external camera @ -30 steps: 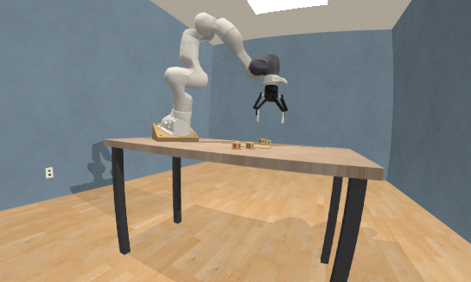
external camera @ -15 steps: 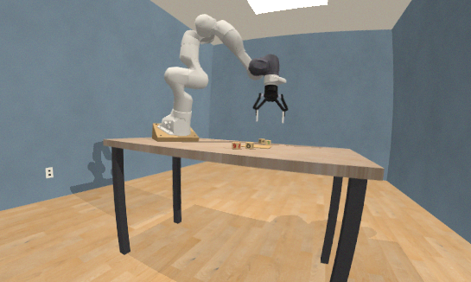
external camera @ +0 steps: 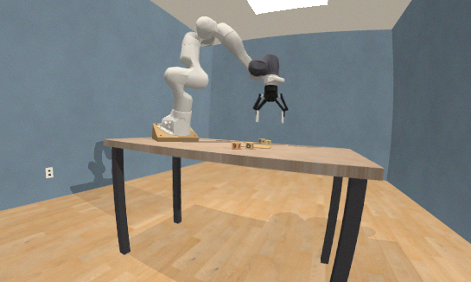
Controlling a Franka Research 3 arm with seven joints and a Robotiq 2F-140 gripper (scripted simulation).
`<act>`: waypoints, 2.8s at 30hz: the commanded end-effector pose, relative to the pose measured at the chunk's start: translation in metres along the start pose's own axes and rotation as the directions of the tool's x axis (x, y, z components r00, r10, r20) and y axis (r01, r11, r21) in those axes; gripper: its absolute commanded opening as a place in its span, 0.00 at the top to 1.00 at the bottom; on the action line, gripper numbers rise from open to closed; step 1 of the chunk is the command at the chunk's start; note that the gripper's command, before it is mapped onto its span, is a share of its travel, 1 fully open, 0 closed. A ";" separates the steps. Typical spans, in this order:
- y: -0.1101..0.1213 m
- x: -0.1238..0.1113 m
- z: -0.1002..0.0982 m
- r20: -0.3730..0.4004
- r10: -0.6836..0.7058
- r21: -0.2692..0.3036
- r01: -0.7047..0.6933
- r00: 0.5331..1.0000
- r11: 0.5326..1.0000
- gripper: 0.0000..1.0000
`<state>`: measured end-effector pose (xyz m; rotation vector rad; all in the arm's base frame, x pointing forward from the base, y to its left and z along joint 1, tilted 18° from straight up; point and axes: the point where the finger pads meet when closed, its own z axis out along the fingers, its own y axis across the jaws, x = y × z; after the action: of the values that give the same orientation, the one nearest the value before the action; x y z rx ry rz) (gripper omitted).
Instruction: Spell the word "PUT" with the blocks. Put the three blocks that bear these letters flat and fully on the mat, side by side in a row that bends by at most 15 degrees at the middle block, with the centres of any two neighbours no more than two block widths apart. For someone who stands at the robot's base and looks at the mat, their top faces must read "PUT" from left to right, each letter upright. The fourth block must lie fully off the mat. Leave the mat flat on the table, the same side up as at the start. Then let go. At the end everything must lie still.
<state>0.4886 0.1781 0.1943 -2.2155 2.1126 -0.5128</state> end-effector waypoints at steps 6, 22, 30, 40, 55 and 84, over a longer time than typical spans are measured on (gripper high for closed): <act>0.003 -0.001 0.002 0.004 0.222 -0.009 -0.222 0.975 0.975 0.00; 0.004 -0.003 0.005 0.006 0.471 -0.010 -0.471 0.882 0.882 0.00; 0.005 -0.003 0.007 0.006 0.583 -0.011 -0.583 0.813 0.813 0.00; 0.005 -0.005 0.010 0.008 0.713 -0.013 -0.713 0.701 0.701 0.00; 0.006 -0.006 0.015 0.009 0.863 -0.017 -0.863 0.505 0.505 0.00; 0.006 -0.008 0.020 0.010 0.935 -0.021 -0.935 0.353 0.353 0.60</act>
<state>0.4880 0.1796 0.1730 -0.6156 2.8316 -0.3425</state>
